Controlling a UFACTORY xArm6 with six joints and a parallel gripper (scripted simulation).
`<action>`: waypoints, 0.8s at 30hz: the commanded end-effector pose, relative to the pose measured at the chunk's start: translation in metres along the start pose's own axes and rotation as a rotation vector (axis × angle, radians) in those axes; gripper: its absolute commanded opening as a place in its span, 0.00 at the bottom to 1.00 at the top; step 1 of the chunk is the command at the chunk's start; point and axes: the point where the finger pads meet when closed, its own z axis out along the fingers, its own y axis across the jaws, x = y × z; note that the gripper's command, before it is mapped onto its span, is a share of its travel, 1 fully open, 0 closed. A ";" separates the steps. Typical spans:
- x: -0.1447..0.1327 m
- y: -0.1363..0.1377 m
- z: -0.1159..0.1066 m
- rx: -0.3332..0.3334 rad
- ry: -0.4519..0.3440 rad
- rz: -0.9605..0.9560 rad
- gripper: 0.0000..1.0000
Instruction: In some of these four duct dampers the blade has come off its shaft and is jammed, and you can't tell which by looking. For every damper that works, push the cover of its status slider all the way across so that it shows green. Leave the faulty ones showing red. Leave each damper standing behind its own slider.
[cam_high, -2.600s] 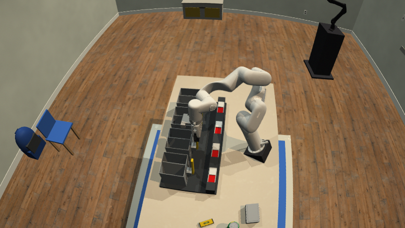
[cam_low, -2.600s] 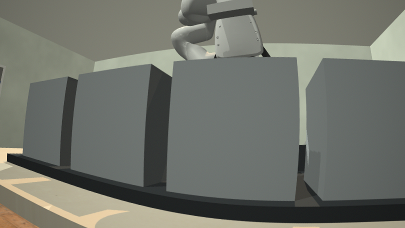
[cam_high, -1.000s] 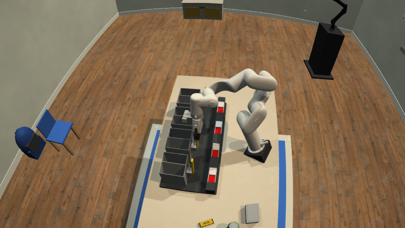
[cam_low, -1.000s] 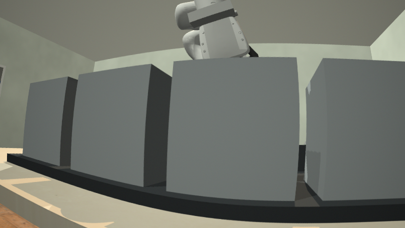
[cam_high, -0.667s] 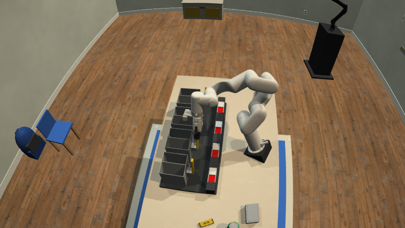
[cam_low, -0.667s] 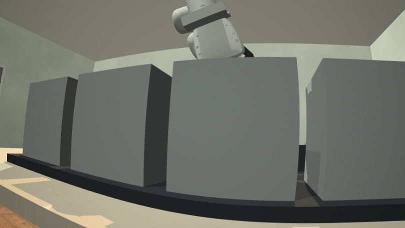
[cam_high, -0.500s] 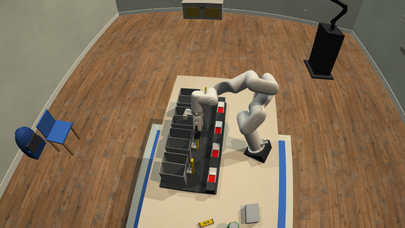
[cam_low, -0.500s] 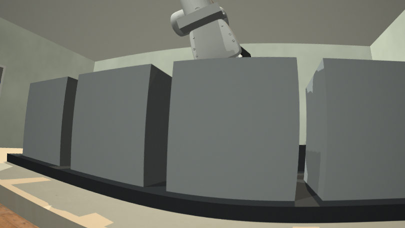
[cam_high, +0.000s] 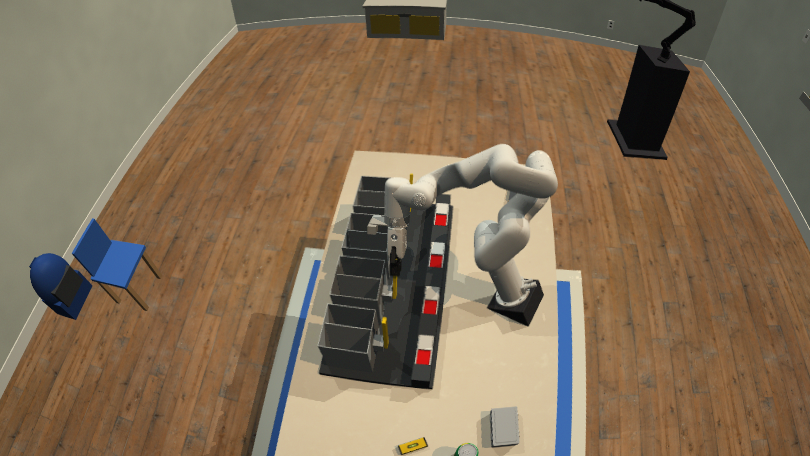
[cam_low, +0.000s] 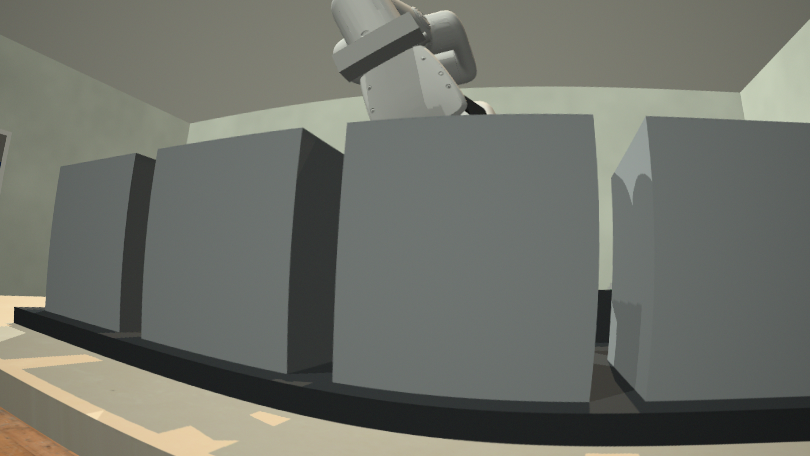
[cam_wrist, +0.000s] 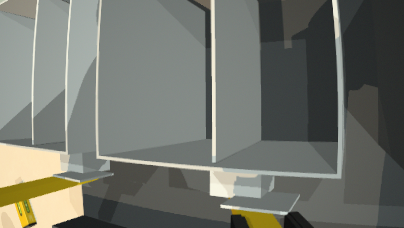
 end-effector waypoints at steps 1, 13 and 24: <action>0.001 0.002 -0.001 0.030 0.002 -0.002 0.19; 0.001 0.009 -0.001 0.096 0.001 -0.002 0.19; 0.001 0.014 0.000 0.150 0.001 -0.002 0.19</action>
